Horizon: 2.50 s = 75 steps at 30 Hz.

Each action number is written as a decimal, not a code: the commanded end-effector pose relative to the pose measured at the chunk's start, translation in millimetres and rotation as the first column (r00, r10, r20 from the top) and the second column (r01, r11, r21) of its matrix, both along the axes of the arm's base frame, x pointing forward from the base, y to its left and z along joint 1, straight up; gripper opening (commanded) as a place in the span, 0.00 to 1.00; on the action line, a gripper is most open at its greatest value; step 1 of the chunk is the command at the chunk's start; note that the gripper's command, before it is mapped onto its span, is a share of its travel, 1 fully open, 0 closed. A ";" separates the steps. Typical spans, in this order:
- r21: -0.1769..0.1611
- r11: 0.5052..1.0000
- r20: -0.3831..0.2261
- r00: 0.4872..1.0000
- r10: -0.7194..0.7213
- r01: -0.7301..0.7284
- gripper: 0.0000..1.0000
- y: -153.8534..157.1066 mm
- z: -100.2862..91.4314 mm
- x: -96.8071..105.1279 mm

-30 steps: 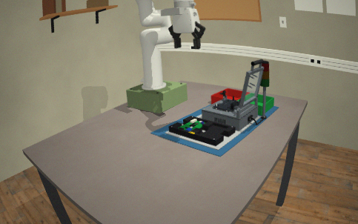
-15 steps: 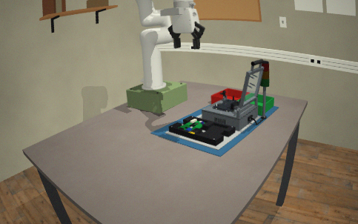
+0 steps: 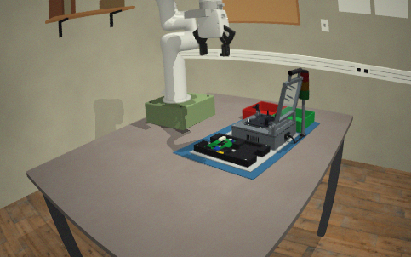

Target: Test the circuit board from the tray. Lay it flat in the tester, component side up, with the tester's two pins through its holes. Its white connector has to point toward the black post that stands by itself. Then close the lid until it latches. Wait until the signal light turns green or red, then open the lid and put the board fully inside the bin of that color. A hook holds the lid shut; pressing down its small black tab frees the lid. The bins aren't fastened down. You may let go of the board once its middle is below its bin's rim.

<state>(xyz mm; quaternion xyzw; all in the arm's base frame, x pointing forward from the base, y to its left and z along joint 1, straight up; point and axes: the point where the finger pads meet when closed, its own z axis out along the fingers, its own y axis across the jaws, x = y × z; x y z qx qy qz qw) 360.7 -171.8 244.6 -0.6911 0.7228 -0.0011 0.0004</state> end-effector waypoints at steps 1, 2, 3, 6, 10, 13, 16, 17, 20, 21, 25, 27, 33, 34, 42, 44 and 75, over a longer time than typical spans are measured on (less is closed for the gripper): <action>-0.002 1.000 0.004 1.000 0.000 0.000 1.00 -0.6 1.5 1.4; -0.002 1.000 0.004 1.000 0.000 0.000 1.00 -0.6 1.5 1.6; -0.002 1.000 0.004 1.000 0.000 0.000 1.00 -0.7 1.5 1.8; -0.002 1.000 0.004 1.000 0.000 0.000 1.00 -0.8 1.5 2.4; -0.002 1.000 0.004 1.000 0.000 0.000 1.00 -0.9 1.5 2.6; -0.002 1.000 0.004 1.000 0.000 0.000 1.00 -0.9 1.5 2.7; -0.002 1.000 0.004 1.000 0.000 0.000 1.00 -0.9 1.5 2.7; -0.002 1.000 0.004 1.000 0.000 0.000 1.00 -0.9 1.5 2.7; -0.002 1.000 0.004 1.000 0.000 0.000 1.00 -0.9 1.4 2.7; -0.002 1.000 0.004 1.000 0.000 0.000 1.00 -0.9 1.1 2.7; -0.002 1.000 0.004 1.000 0.000 0.000 1.00 -0.9 -0.3 2.7; -0.002 1.000 0.004 1.000 0.000 0.000 1.00 -0.9 -3.3 2.7; -0.002 1.000 0.004 1.000 0.000 0.000 1.00 -0.9 -23.5 2.9; -0.002 1.000 0.004 1.000 0.000 0.000 1.00 -0.9 -28.6 2.9; -0.002 1.000 0.004 1.000 0.000 0.000 1.00 -0.9 -68.5 3.2; -0.002 1.000 0.004 1.000 0.000 0.000 1.00 -1.0 -84.5 3.3; -0.002 1.000 0.004 1.000 0.000 0.000 1.00 -1.0 -250.3 4.4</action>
